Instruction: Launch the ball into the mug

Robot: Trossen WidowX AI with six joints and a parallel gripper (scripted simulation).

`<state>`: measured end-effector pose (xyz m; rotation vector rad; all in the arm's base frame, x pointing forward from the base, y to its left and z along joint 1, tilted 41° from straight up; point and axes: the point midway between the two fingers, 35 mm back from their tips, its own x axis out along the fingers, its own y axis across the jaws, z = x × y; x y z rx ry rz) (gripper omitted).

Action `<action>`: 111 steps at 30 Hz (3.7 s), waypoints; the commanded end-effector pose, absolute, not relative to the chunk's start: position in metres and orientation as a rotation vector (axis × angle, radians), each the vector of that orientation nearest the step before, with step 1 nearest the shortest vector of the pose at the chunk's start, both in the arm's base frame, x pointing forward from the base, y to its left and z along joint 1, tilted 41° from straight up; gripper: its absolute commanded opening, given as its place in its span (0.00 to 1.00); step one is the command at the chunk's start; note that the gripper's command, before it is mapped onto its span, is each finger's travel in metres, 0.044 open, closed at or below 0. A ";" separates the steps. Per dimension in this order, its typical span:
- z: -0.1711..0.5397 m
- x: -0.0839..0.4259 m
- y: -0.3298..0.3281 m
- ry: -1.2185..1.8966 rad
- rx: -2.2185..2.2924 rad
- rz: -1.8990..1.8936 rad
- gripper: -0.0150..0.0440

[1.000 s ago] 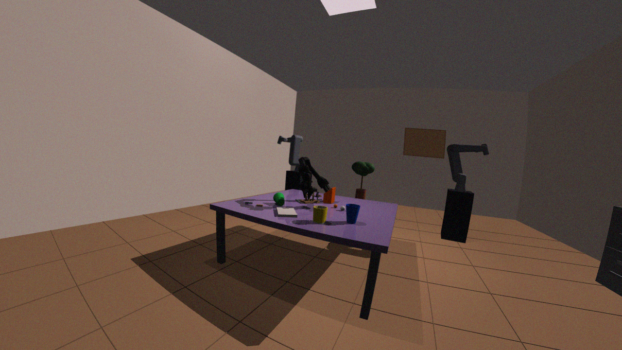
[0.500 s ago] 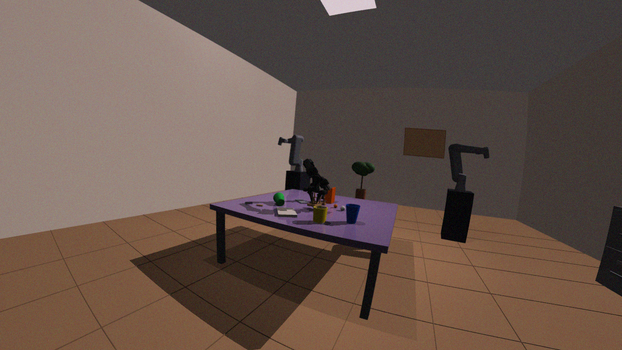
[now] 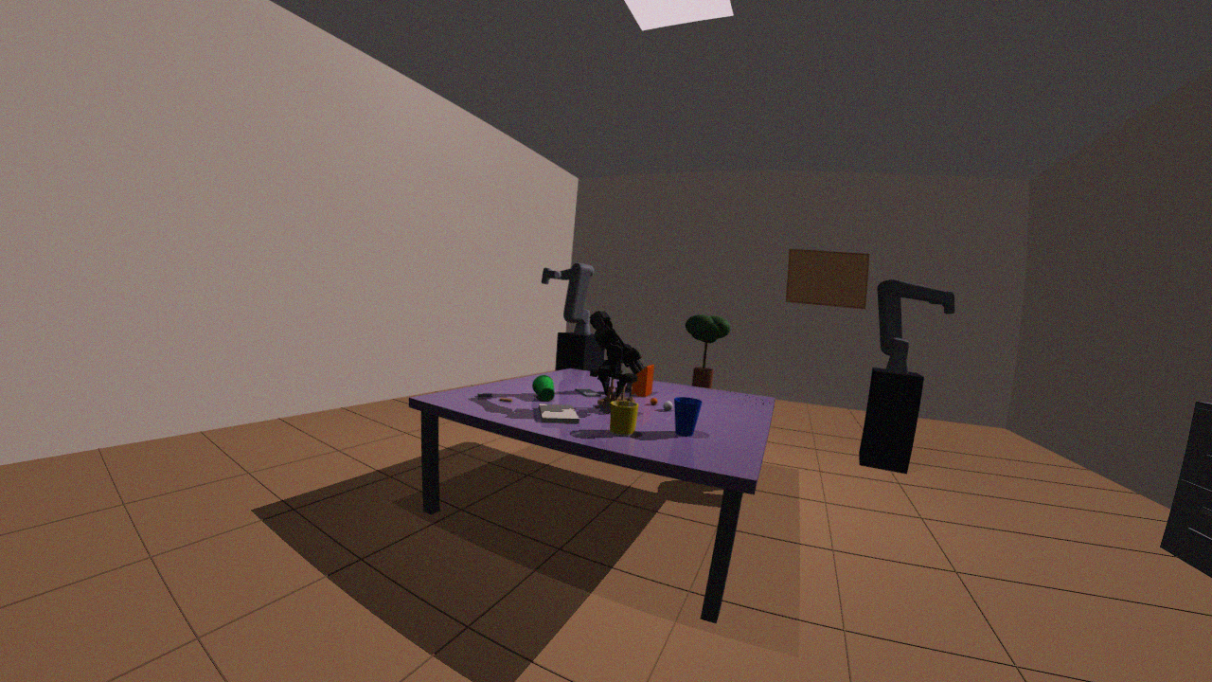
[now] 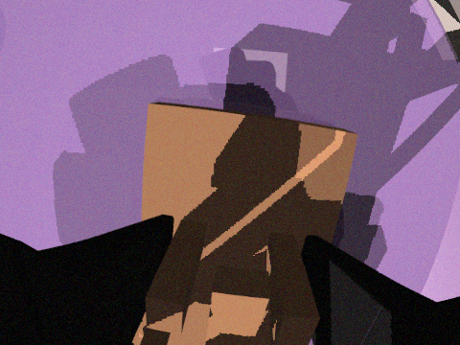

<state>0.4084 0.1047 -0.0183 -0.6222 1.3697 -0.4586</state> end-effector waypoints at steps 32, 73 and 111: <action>-0.039 0.412 0.089 1.371 -0.624 -0.459 0.70; -0.012 0.405 0.112 1.367 -0.632 -0.449 1.00; -0.040 0.412 0.089 1.363 -0.625 -0.450 0.51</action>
